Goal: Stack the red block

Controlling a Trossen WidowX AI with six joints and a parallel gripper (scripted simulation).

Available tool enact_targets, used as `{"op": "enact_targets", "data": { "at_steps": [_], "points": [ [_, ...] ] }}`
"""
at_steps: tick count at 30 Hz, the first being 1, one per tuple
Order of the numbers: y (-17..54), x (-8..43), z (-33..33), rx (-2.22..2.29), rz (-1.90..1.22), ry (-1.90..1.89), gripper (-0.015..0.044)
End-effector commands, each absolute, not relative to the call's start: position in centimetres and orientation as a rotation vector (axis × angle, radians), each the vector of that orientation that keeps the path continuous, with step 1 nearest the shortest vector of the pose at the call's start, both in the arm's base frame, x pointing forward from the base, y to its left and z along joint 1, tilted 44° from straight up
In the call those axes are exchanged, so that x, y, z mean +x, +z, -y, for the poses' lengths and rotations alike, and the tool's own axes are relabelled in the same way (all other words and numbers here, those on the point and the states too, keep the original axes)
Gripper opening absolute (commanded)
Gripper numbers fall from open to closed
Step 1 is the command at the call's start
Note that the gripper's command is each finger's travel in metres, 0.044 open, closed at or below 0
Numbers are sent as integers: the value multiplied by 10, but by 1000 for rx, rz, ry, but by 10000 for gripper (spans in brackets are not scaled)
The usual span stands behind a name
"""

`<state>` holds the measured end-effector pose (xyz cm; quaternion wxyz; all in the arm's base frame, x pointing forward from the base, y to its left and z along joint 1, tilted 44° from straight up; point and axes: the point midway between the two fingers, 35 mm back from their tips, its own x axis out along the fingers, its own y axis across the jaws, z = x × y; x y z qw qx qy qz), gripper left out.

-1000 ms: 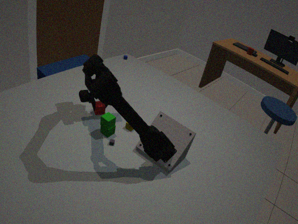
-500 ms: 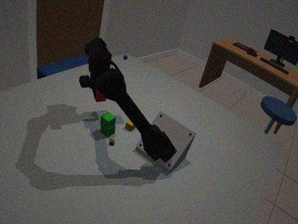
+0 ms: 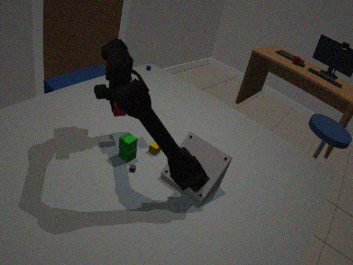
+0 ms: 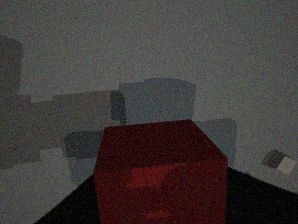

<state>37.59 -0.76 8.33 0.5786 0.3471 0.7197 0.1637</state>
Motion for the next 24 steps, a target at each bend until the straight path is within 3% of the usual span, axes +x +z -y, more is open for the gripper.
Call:
{"op": "enact_targets", "data": {
  "at_steps": [1,24],
  "points": [
    [88,364,7,805,-1689,383,0],
    [110,279,-4,808,-1694,381,0]
  ]
}}
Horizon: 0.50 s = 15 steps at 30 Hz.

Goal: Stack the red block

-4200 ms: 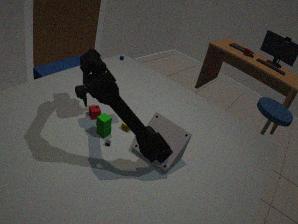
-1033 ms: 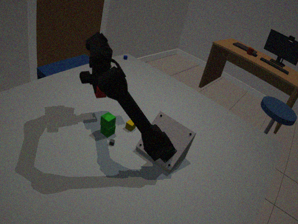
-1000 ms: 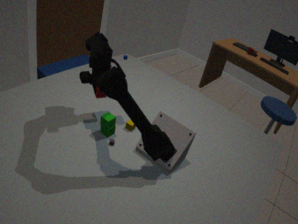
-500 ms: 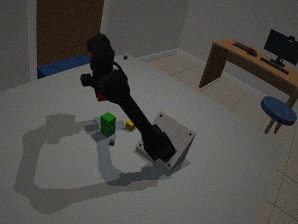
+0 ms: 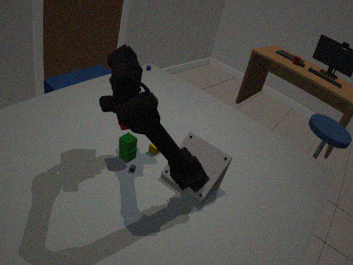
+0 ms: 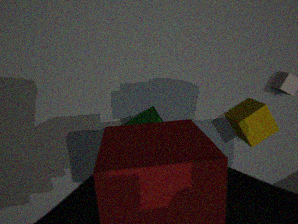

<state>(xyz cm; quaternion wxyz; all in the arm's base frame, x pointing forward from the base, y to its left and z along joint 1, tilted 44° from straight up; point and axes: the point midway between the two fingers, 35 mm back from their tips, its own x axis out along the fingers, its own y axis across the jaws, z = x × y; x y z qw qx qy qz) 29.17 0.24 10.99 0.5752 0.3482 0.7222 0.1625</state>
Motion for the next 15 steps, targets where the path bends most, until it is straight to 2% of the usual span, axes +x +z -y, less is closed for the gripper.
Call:
{"op": "enact_targets", "data": {
  "at_steps": [1,15],
  "points": [
    [111,275,-5,808,-1695,381,0],
    [104,263,-15,809,-1695,381,0]
  ]
}}
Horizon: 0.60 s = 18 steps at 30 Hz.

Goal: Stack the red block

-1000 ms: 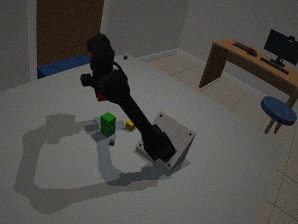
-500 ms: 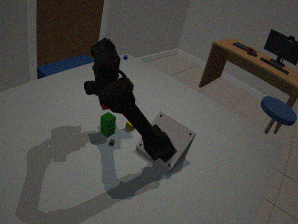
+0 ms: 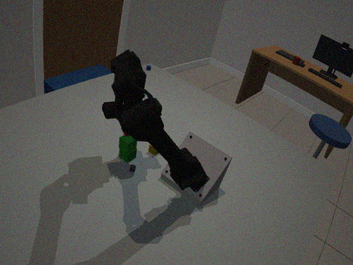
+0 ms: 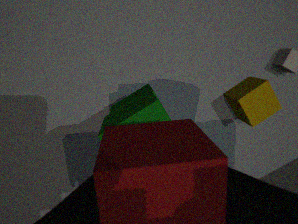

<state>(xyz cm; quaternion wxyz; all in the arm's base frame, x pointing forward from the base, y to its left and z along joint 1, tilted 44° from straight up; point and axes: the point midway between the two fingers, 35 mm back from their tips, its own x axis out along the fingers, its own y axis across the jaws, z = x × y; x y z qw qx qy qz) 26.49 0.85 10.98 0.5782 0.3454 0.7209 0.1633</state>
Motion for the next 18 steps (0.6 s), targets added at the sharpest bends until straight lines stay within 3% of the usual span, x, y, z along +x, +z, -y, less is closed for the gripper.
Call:
{"op": "enact_targets", "data": {
  "at_steps": [1,18],
  "points": [
    [102,262,-17,809,-1695,381,0],
    [92,261,-27,810,-1695,382,0]
  ]
}}
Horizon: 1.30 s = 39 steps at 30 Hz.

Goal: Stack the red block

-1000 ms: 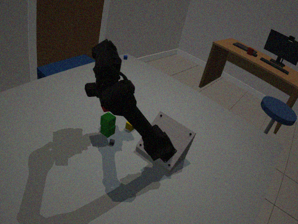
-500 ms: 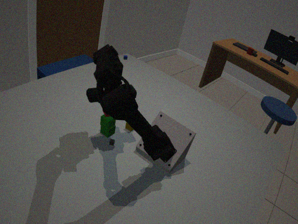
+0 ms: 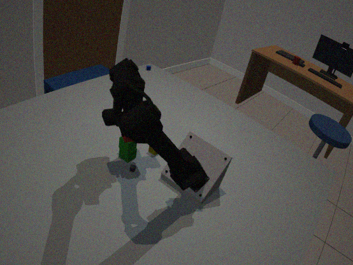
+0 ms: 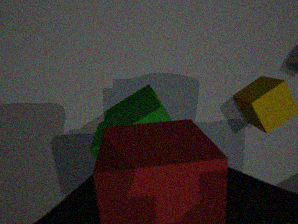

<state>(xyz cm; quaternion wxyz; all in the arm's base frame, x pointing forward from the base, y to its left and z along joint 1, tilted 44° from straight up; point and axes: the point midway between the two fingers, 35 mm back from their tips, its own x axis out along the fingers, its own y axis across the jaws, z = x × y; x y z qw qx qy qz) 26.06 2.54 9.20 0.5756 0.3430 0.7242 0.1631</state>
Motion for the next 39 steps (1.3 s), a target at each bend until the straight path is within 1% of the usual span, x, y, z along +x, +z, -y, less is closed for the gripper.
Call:
{"op": "enact_targets", "data": {
  "at_steps": [1,21,37,38,39],
  "points": [
    [92,261,-27,810,-1695,382,0],
    [94,261,-25,809,-1695,382,0],
    [92,261,-26,803,-1695,382,420],
    [92,261,-26,803,-1695,382,440],
    [92,261,-26,803,-1695,382,440]
  ]
}}
